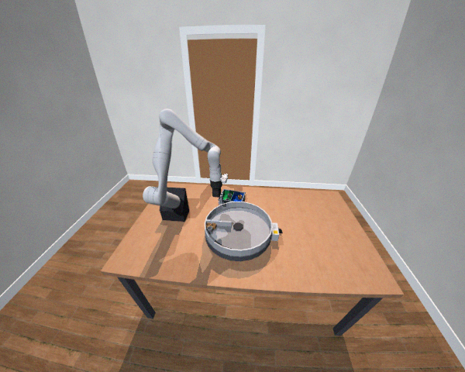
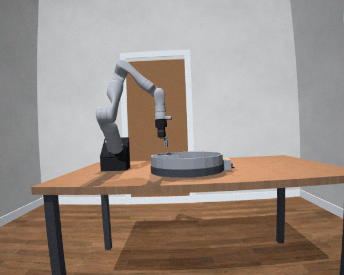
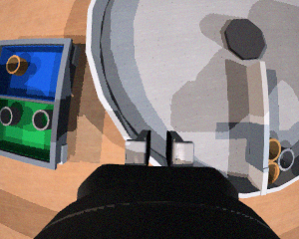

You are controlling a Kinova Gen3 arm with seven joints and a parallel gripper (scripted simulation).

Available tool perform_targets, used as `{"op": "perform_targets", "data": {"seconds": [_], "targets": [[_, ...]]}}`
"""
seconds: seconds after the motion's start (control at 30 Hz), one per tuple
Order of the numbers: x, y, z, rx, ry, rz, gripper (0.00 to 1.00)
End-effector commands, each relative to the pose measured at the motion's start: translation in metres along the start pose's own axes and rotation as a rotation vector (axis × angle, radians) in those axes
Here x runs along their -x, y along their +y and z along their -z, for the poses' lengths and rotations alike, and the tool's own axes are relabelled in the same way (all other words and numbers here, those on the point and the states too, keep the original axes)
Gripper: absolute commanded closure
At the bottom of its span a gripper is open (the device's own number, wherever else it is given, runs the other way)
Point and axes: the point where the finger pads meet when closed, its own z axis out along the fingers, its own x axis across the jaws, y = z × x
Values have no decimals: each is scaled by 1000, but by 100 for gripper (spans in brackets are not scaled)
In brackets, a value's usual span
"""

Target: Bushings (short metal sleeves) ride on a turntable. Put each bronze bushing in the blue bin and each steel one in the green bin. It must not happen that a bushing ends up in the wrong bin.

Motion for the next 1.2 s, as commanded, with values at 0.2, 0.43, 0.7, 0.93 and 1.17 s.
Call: {"op": "perform_targets", "data": {"seconds": [0.2, 0.43, 0.7, 0.93, 1.17], "targets": [[-33, 4, 0, 11, -44, 346, 60], [-47, 5, -2, 8, -45, 484, 60], [-84, 5, -6, 0, -47, 828, 60], [-106, 6, -9, -5, -47, 1034, 60], [-135, 6, -12, -12, -48, 1310, 60]]}}
